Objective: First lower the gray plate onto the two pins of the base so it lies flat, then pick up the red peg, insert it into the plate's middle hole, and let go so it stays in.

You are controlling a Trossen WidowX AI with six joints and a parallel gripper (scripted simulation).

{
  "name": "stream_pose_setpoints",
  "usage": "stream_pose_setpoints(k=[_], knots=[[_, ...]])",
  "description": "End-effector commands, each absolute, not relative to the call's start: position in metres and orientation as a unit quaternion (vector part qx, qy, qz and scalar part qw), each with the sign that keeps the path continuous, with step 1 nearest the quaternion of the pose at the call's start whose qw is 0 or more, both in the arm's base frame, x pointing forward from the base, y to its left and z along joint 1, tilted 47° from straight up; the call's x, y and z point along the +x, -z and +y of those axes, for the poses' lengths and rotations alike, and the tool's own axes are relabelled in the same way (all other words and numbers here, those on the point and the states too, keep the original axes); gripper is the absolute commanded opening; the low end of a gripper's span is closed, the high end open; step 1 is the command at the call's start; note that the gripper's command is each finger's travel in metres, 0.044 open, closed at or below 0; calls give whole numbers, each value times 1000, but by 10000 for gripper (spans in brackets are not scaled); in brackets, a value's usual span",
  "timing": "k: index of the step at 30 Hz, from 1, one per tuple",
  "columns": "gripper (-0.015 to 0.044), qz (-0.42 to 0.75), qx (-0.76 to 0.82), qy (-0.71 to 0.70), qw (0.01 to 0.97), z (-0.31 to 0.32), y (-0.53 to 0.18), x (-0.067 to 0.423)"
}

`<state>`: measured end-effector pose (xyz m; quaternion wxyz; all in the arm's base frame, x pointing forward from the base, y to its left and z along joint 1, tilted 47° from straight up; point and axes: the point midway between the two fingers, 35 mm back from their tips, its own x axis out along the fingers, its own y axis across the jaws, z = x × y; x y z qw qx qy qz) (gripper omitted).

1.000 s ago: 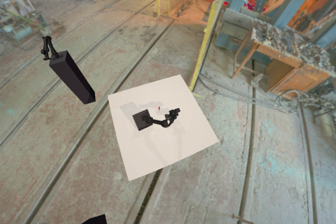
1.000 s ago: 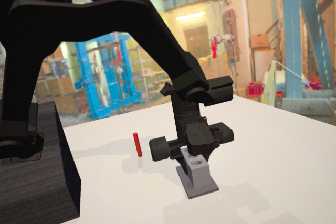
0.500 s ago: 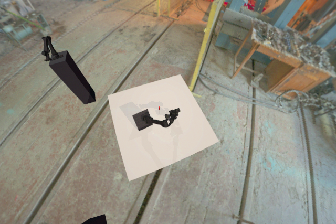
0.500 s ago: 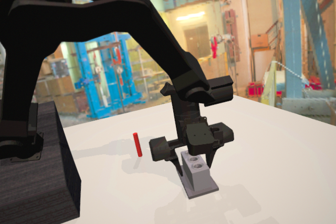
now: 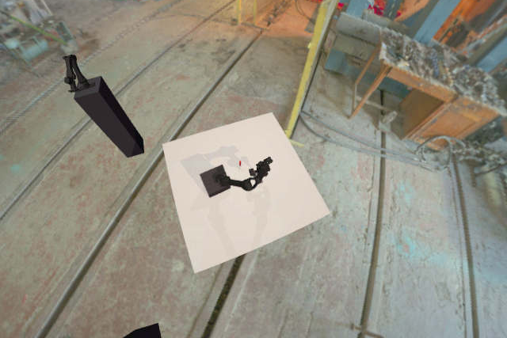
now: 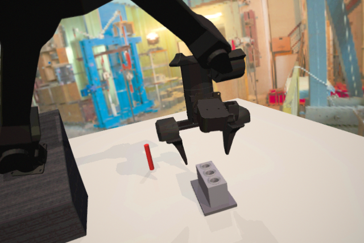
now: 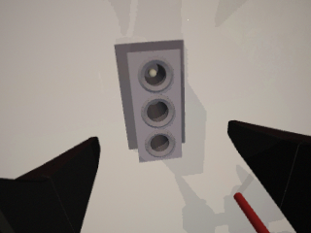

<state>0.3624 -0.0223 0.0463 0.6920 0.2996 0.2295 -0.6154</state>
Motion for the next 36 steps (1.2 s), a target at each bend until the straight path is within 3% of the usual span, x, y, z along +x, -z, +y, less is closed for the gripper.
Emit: stream_pose_setpoints(k=[1,9,20,36], knots=[[440,224,307,609,696,11,-85,354],[440,248,288,599,705,33,-62,348],[440,384,113,524,752,126,61,248],[440,389,101,520,754,101,92,244]])
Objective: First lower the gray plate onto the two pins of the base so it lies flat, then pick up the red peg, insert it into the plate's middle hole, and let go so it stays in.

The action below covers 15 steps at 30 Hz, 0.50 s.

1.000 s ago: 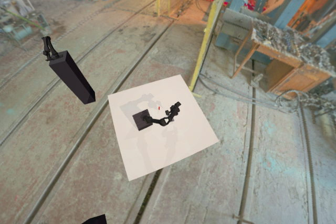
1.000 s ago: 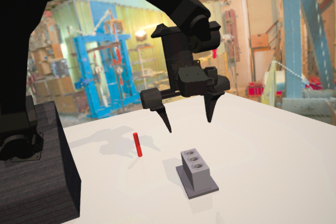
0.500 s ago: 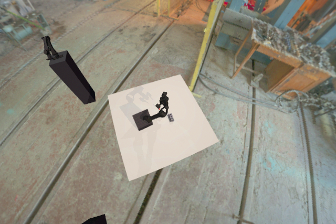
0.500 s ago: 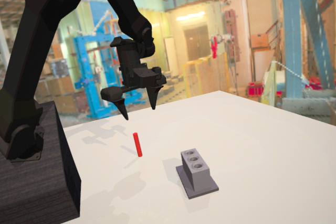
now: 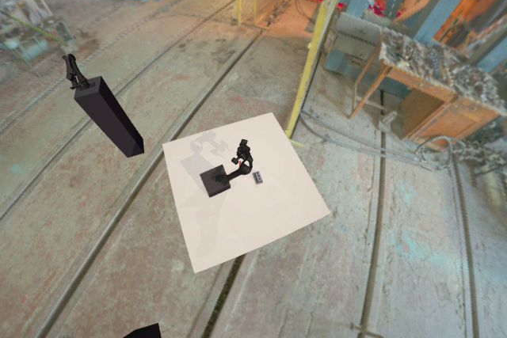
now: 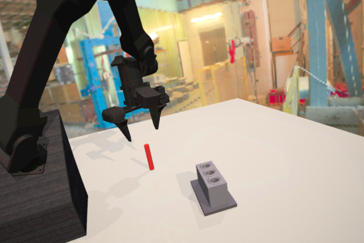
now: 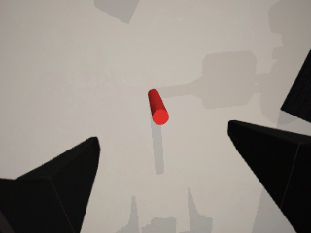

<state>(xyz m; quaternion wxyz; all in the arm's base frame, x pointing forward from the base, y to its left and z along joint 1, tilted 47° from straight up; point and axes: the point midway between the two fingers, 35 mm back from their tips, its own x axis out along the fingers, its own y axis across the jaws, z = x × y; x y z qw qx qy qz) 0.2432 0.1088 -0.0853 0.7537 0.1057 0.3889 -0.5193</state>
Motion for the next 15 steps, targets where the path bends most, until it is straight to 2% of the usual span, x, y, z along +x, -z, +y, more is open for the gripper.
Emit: stream_pose_setpoints(k=[1,15], knots=[[440,389,101,520,754,99,94,244],[440,389,101,520,754,87,106,248]])
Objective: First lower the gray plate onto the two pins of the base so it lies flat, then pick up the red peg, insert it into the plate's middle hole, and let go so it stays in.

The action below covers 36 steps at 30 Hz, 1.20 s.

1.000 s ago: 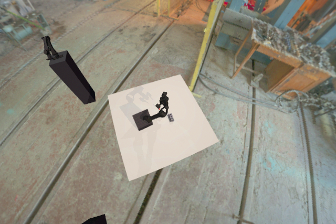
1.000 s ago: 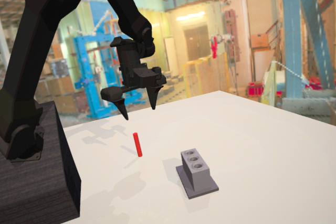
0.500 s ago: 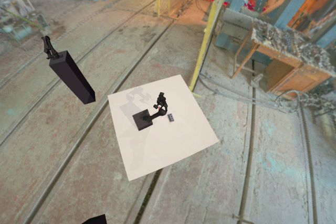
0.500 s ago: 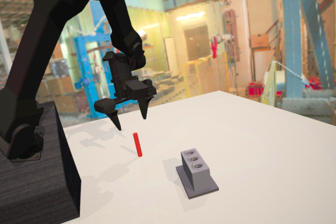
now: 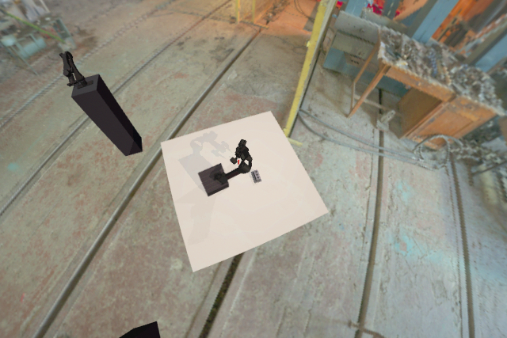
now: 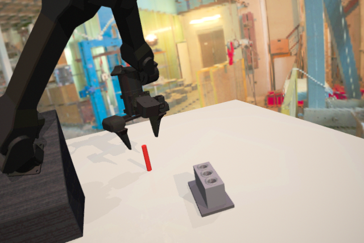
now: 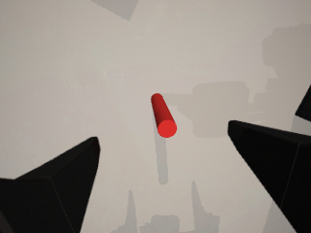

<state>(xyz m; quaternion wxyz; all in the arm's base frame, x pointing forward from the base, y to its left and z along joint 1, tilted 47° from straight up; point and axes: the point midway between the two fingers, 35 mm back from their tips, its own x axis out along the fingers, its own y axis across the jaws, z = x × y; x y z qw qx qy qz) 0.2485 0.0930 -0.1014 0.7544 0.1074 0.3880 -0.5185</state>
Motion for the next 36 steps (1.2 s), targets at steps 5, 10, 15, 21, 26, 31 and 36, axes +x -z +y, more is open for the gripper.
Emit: stream_pose_setpoints(k=[5,10,15,21,26,31,36], knots=[[440,389,101,520,754,82,112,250],[440,389,101,520,754,76,118,251],[440,388,101,520,754,70,123,252],[440,388,101,521,754,62,129,253],[440,388,100,521,754,58,133,254],[309,388,100,521,754,58,133,254],[177,388,100,521,754,58,133,254]])
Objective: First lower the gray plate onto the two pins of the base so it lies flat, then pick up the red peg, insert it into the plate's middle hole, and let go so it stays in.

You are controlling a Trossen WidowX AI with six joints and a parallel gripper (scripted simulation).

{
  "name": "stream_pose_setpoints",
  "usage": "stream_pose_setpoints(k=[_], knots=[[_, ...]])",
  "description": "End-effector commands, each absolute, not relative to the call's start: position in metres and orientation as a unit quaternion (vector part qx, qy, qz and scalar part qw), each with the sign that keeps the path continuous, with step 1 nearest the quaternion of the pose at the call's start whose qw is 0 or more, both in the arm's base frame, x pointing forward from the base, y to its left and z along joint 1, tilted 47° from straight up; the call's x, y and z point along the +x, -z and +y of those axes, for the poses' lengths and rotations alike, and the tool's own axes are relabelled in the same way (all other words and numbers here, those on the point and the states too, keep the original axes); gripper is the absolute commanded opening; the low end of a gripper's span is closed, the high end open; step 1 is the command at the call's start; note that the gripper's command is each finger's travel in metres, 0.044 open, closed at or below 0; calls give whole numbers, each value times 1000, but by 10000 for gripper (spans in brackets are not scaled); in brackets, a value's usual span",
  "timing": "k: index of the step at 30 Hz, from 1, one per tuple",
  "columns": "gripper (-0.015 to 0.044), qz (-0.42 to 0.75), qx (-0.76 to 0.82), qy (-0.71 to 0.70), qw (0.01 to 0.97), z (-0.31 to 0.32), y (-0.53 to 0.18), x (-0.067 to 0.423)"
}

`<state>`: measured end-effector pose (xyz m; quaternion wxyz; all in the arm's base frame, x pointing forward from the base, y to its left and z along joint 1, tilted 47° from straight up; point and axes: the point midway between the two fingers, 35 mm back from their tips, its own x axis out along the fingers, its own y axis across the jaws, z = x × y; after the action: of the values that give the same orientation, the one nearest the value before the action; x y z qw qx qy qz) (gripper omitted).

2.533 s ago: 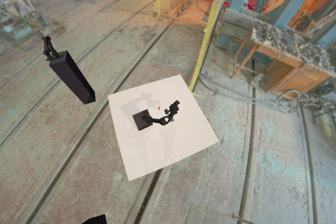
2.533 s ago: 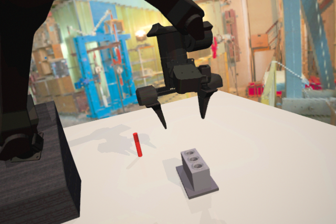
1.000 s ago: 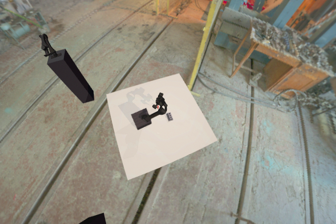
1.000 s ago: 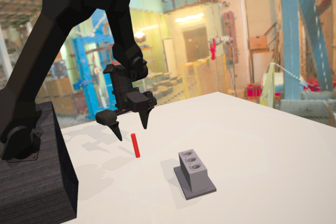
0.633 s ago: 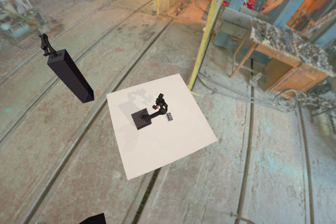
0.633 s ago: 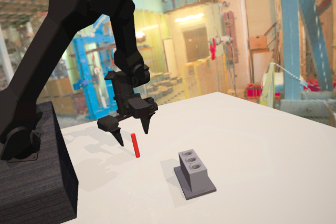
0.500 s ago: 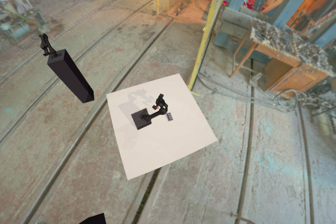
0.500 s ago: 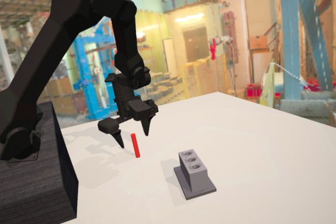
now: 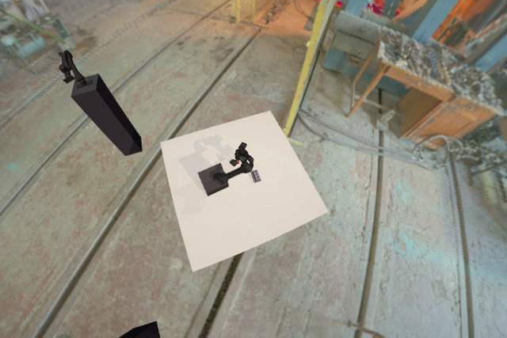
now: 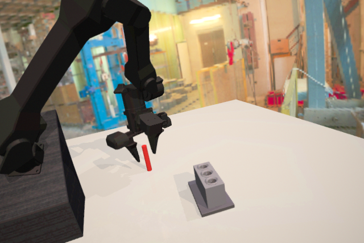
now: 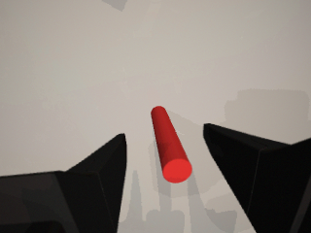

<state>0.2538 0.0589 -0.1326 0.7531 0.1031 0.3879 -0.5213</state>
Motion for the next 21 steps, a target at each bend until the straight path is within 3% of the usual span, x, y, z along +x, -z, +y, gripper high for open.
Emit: stream_pose_setpoints(k=[1,5,12,21], knots=[[151,388,100,521,754,58,133,254],[46,388,100,521,754,58,133,254],[0,388,100,521,754,58,133,254],[0,389,101,520,754,68,125,254]])
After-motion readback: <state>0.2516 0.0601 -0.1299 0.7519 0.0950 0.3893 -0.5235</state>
